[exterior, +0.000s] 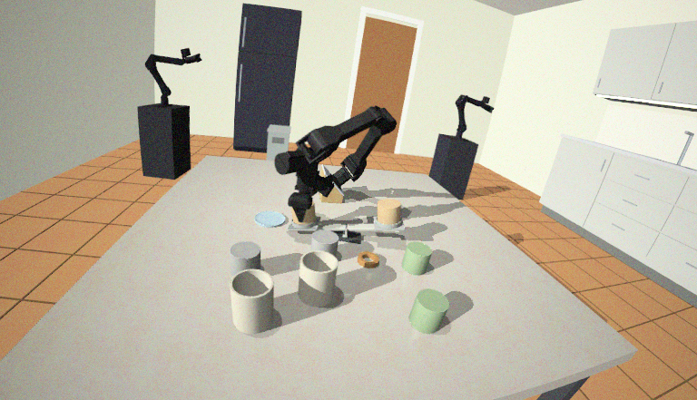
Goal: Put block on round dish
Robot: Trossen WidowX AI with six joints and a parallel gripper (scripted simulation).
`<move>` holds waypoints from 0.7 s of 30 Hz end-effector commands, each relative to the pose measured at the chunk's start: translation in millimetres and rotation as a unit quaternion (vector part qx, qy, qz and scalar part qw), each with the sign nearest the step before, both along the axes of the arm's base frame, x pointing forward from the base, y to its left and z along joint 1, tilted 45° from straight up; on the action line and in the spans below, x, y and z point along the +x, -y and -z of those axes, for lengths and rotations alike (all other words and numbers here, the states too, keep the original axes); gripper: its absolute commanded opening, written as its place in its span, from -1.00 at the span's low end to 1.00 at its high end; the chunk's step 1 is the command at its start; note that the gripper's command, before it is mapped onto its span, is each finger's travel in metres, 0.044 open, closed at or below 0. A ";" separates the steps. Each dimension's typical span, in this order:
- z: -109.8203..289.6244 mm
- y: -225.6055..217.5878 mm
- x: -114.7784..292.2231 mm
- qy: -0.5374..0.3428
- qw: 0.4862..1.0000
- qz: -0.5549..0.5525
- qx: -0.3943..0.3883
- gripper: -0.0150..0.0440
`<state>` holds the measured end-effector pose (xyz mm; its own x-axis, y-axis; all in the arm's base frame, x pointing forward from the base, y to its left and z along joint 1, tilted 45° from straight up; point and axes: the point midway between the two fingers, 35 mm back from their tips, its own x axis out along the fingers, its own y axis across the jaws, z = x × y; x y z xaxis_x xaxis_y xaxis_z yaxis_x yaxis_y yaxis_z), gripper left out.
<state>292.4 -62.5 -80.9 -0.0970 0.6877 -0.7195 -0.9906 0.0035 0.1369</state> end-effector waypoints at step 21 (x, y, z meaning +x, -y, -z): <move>-18.8 21.5 8.0 0.000 1.000 0.000 -0.001 -0.49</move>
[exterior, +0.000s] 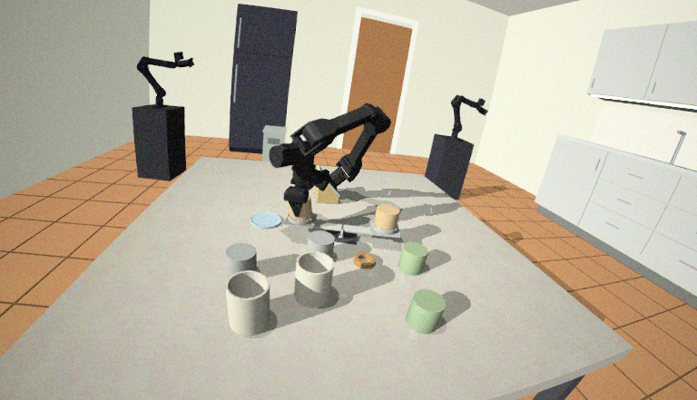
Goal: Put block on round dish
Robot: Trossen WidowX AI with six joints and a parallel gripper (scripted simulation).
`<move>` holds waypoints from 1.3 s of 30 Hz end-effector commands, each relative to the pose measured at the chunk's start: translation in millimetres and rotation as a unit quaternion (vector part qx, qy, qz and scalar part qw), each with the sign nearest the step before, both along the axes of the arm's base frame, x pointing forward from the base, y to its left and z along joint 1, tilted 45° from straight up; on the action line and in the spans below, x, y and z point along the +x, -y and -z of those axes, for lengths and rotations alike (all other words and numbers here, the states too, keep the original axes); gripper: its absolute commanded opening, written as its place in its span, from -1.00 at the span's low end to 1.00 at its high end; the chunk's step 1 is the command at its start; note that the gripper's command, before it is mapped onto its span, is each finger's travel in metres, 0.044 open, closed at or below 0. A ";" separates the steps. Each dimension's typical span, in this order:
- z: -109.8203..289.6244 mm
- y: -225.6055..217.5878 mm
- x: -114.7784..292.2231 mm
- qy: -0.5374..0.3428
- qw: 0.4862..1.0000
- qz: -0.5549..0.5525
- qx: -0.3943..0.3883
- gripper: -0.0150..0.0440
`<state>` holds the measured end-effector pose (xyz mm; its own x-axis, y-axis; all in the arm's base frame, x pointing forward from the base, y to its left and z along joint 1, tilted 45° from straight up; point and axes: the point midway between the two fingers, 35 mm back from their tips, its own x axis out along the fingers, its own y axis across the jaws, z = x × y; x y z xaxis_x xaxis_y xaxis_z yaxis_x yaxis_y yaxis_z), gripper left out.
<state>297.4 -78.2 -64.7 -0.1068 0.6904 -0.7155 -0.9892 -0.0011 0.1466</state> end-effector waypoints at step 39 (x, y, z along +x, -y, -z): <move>-37.7 41.1 9.3 0.005 1.000 0.002 -0.004 -0.49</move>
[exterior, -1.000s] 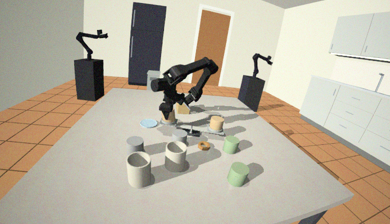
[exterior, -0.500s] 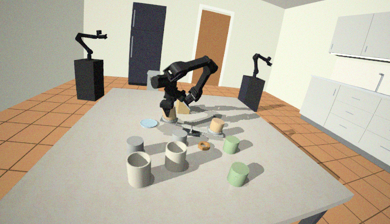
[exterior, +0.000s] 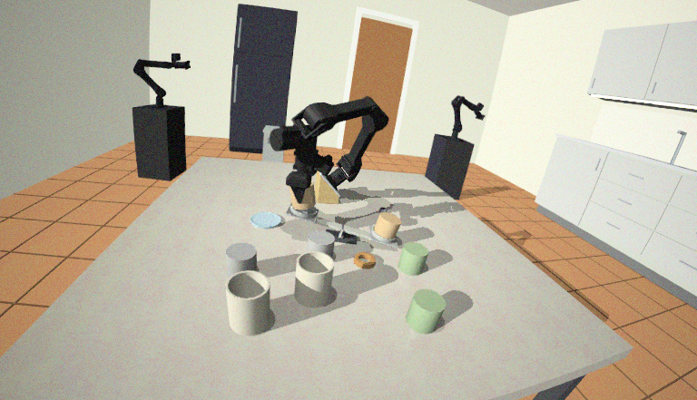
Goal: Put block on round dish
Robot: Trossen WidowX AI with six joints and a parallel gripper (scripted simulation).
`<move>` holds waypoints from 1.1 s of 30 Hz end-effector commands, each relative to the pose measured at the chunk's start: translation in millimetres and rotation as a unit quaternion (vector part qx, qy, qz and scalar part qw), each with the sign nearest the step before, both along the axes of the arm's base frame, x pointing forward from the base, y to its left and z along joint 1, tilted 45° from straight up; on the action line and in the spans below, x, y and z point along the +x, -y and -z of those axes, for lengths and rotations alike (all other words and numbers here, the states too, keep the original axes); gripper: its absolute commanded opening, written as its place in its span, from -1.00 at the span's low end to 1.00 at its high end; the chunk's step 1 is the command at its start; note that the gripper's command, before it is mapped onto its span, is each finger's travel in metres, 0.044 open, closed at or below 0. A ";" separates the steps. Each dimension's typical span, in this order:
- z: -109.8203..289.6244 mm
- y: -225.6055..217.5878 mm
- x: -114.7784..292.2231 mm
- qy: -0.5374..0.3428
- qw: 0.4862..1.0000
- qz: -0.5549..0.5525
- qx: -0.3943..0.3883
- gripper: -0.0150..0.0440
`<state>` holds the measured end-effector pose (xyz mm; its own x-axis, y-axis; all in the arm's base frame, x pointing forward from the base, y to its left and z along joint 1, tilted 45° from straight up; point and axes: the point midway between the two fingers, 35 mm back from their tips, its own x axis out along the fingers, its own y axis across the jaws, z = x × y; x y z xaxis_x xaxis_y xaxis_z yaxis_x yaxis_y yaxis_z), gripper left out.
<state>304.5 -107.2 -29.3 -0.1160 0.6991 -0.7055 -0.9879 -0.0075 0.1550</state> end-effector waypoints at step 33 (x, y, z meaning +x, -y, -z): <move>-35.3 40.0 1.0 0.009 1.000 0.004 -0.010 -0.49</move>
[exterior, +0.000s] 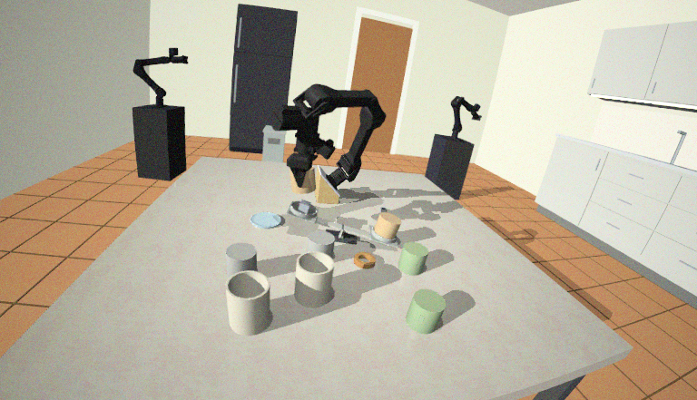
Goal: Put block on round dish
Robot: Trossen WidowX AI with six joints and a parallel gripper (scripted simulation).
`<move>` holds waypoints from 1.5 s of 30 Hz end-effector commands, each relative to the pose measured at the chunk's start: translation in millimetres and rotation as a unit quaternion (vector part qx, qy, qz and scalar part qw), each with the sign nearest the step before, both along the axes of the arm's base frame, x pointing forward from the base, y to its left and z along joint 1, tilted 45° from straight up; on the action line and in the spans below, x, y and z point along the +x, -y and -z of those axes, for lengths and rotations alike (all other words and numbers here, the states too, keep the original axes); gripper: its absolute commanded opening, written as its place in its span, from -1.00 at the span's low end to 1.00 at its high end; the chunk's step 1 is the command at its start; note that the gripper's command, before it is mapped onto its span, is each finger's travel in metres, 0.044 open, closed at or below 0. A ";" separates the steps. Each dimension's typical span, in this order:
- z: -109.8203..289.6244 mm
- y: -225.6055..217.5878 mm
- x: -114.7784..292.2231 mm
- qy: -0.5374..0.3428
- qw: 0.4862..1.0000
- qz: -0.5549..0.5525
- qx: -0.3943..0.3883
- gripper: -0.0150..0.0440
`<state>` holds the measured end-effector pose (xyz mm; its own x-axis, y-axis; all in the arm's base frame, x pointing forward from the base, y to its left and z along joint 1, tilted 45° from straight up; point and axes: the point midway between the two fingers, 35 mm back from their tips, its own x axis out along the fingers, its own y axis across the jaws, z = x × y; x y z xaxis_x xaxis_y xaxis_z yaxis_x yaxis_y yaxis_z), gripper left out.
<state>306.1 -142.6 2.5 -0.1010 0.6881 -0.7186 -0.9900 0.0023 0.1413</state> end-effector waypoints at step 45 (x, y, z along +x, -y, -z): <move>-6.2 4.9 -0.7 0.000 1.000 0.000 0.000 -0.49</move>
<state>305.1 -147.5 8.9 -0.1020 0.6888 -0.7177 -0.9899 0.0012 0.1418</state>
